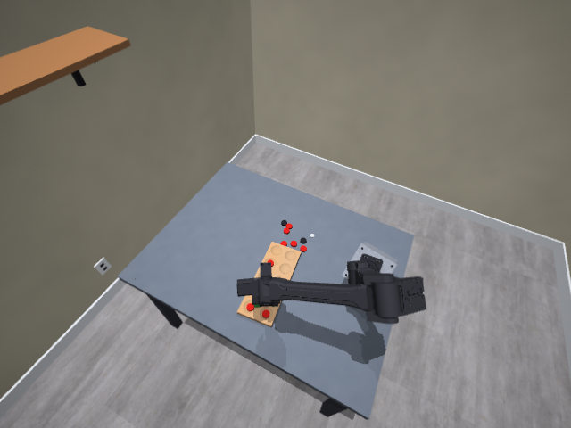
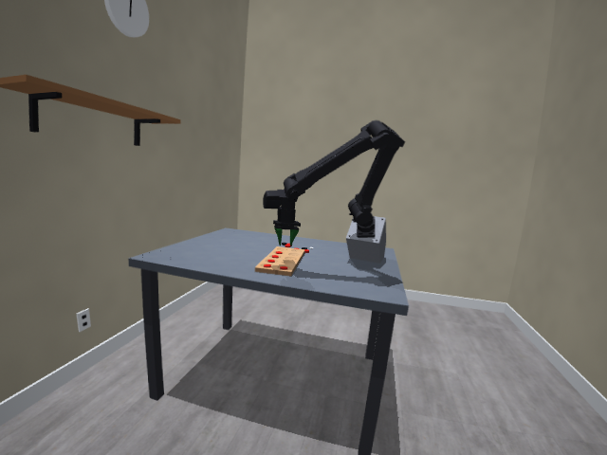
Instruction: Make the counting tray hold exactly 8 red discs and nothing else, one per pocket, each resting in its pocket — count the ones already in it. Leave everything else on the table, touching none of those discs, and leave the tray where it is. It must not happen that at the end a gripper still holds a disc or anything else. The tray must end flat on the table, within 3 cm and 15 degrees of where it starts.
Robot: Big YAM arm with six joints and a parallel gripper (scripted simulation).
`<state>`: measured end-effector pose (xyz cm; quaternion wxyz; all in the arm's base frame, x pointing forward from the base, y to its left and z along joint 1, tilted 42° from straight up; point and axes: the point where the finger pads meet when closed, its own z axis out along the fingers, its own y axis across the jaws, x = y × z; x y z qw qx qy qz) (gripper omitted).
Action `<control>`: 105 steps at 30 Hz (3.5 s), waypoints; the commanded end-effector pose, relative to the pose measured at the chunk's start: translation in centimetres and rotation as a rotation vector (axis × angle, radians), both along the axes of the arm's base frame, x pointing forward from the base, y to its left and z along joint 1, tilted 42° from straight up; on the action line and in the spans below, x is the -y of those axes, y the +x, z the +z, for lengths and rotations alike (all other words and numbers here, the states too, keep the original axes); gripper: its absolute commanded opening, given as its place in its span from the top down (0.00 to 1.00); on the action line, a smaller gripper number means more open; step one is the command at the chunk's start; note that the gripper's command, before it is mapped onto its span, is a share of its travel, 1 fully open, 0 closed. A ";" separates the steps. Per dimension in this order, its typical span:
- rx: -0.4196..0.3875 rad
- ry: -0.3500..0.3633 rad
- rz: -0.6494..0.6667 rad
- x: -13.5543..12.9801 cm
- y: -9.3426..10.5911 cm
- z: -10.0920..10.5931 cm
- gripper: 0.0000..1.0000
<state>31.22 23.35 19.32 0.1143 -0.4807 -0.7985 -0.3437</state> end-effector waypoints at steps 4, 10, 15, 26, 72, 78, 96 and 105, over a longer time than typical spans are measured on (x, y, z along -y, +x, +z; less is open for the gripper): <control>0.033 0.010 -0.005 0.0 0.8 1.4 0.54; 0.132 0.011 -0.002 0.5 2.6 3.2 0.54; 0.246 -0.016 0.022 1.2 4.5 4.1 0.54; 0.449 -0.071 0.057 2.6 7.4 6.4 0.54; 1.026 -0.384 0.138 8.6 15.5 14.5 0.54; 1.090 -0.440 0.173 8.7 15.8 14.8 0.54; 1.187 -0.525 0.152 11.0 17.2 17.8 0.54; 1.265 -0.607 0.157 12.3 18.0 19.6 0.54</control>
